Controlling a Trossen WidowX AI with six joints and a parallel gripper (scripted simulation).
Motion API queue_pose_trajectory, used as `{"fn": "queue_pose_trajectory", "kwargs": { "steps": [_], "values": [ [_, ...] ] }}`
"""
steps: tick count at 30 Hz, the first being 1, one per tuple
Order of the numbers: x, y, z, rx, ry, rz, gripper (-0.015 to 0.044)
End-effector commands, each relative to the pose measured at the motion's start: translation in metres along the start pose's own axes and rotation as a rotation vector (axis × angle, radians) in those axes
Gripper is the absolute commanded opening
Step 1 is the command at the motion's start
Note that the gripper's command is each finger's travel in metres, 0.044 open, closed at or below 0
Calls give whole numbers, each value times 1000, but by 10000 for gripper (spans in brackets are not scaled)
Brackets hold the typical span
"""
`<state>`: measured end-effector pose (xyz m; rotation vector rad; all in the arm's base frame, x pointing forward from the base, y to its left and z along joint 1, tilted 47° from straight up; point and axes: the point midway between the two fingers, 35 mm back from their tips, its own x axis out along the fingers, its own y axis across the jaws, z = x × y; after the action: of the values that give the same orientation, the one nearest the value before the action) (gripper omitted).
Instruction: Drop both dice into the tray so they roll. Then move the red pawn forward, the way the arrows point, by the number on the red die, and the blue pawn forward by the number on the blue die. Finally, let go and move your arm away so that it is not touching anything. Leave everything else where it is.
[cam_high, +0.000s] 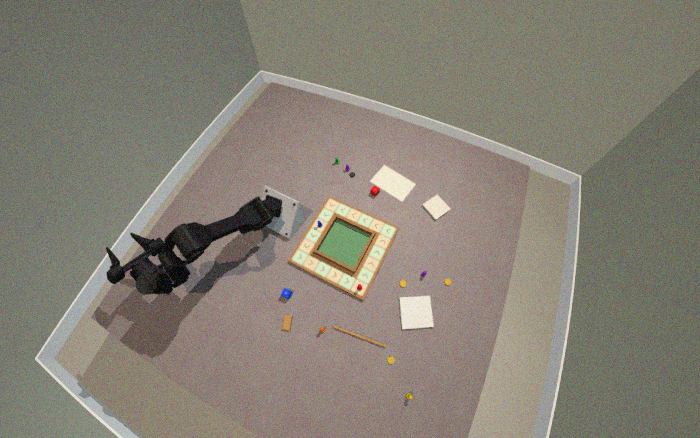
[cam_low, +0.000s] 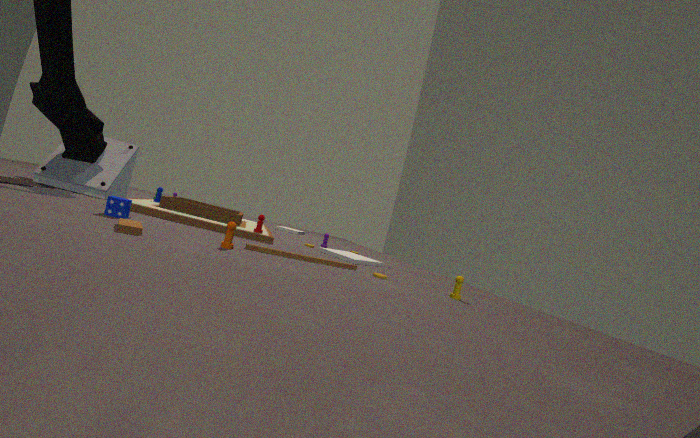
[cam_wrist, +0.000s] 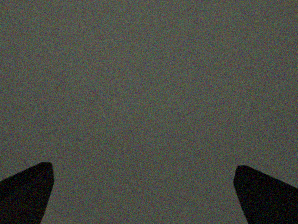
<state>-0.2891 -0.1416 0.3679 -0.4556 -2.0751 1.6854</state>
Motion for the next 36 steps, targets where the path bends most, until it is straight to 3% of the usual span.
{"fn": "queue_pose_trajectory", "kwargs": {
  "steps": [1, 5, 18, 36],
  "values": [
    [0, 0, 1, 1, -2, 0, 374],
    [-9, -2, 12, 13, -41, -11, 275],
    [-75, -27, 62, 119, -322, -84, 275],
    [-198, -76, 79, 254, -813, -173, 275]
  ]
}}
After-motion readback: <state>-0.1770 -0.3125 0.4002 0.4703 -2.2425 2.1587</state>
